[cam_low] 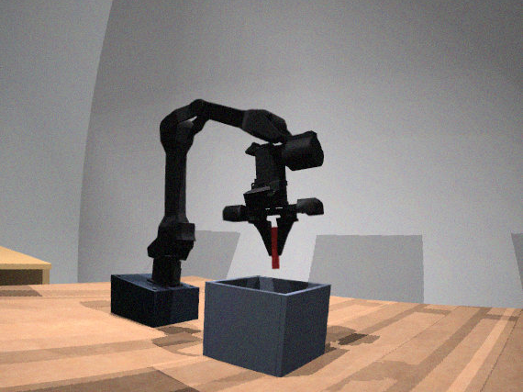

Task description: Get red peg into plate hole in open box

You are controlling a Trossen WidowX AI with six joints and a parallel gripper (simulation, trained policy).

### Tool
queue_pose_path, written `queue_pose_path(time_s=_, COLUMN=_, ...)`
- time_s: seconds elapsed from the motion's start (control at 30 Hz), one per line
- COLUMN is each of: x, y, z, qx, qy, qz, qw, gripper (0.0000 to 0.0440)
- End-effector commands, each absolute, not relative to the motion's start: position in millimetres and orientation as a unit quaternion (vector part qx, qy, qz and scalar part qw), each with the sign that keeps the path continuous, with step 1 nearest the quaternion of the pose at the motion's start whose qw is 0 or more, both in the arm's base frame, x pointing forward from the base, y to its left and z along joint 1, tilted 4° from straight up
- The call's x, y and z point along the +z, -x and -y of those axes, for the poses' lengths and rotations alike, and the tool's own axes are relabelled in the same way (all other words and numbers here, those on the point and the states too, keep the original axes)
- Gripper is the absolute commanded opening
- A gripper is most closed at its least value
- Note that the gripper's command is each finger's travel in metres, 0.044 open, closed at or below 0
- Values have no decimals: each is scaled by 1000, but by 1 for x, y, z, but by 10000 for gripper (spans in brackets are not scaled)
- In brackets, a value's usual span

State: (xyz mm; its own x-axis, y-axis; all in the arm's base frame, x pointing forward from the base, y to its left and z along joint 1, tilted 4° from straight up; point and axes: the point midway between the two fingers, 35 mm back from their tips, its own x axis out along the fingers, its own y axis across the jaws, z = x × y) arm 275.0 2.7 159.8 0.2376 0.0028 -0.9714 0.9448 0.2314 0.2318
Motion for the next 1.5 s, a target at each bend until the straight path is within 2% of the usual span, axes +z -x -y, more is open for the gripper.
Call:
queue_pose_path(time_s=0.0, x=158, y=-278, z=5, qx=-388, qy=-484, qz=-487, qw=616, gripper=0)
queue_pose_path(time_s=0.7, x=126, y=-297, z=45, qx=-407, qy=-472, qz=-505, qw=597, gripper=0)
queue_pose_path(time_s=1.47, x=70, y=-319, z=59, qx=-390, qy=-462, qz=-532, qw=593, gripper=0)
